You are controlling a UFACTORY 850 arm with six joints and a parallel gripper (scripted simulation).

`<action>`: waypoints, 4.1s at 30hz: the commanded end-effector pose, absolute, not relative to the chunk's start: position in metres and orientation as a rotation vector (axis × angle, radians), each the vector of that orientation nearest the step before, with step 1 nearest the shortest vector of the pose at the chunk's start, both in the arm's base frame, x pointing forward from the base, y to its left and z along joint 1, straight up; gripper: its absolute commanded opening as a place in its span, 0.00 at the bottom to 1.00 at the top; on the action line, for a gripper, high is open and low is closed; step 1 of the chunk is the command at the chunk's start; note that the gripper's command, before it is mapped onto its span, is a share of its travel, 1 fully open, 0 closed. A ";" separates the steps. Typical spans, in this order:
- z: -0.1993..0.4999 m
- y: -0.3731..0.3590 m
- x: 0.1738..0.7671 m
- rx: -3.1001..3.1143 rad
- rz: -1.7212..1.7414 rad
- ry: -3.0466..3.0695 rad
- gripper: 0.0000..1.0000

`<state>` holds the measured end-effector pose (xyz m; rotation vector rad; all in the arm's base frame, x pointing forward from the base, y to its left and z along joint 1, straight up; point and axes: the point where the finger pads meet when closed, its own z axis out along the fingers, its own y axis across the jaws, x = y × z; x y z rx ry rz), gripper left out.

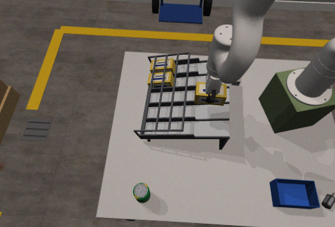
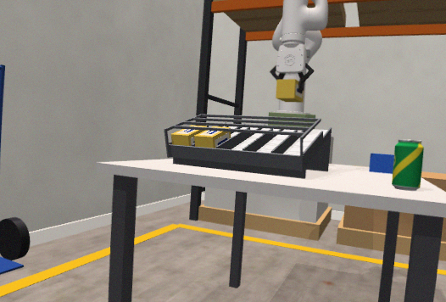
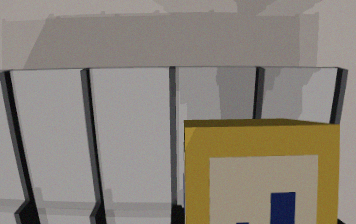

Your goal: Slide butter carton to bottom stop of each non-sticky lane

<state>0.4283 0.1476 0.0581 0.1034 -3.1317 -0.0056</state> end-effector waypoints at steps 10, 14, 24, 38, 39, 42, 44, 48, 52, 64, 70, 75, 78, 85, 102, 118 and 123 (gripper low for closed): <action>0.028 0.148 0.429 0.103 -0.006 -3.133 0.00; 0.028 0.148 0.429 0.103 -0.006 -3.133 0.00; 0.019 0.148 0.429 0.098 0.013 -3.049 0.00; 0.018 0.148 0.429 0.096 0.016 -2.952 0.00; 0.018 0.148 0.429 0.096 0.016 -2.952 0.00; 0.018 0.148 0.429 0.096 0.016 -2.952 0.00; 0.018 0.148 0.429 0.096 0.016 -2.952 0.00; 0.018 0.148 0.429 0.096 0.016 -2.952 0.00; 0.018 0.148 0.429 0.091 0.021 -2.851 0.00; 0.018 0.148 0.429 0.091 0.021 -2.851 0.00; -0.011 0.147 0.420 0.091 0.021 -2.853 0.00; -0.011 0.147 0.420 0.091 0.021 -2.853 0.00; -0.011 0.147 0.420 0.091 0.021 -2.853 0.00; -0.011 0.147 0.420 0.091 0.021 -2.853 0.00; -0.030 0.146 0.414 0.091 0.021 -2.854 0.00; -0.030 0.147 0.414 0.091 0.021 -2.854 0.00; -0.033 0.147 0.414 0.091 0.021 -2.854 0.00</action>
